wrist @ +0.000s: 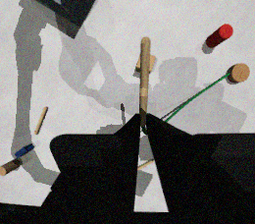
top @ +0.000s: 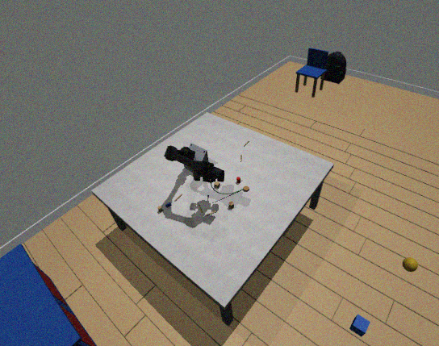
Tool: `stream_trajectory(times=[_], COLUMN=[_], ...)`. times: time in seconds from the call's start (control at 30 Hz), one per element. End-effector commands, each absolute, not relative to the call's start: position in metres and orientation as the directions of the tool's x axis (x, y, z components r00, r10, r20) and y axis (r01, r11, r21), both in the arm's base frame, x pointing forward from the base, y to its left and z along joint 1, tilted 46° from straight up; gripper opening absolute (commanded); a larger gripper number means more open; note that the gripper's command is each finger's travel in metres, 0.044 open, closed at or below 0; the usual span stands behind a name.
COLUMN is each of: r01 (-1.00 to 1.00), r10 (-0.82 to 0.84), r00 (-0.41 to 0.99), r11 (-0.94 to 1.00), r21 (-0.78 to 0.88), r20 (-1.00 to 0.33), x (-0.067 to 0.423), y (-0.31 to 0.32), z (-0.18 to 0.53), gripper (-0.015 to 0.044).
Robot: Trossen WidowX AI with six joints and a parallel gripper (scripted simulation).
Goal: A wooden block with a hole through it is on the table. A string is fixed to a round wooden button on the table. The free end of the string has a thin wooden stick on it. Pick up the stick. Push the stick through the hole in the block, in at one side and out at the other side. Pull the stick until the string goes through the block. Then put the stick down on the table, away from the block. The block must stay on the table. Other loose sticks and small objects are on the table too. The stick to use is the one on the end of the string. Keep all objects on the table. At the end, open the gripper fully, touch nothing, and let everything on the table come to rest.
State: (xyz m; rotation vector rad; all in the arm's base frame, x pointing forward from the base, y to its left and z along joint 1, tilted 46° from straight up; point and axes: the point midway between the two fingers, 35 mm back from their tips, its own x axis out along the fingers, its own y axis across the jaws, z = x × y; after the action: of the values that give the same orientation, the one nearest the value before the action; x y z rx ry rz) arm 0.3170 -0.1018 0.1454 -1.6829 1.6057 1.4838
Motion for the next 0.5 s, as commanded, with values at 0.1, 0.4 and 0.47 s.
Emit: stream_trajectory(times=[0.1, 0.4, 0.47], r01=[-0.943, -0.991, -0.992], r10=[-0.473, -0.464, -0.464], r00=[-0.167, -0.101, -0.100], r11=[-0.179, -0.027, -0.024], r21=[0.280, 0.128, 0.125], r20=[-0.865, -0.880, -0.880], x=[0.324, 0.334, 0.334], y=[-0.106, -0.113, -0.113], z=[0.149, 0.156, 0.156], gripper=[0.0000, 0.0000, 0.0000])
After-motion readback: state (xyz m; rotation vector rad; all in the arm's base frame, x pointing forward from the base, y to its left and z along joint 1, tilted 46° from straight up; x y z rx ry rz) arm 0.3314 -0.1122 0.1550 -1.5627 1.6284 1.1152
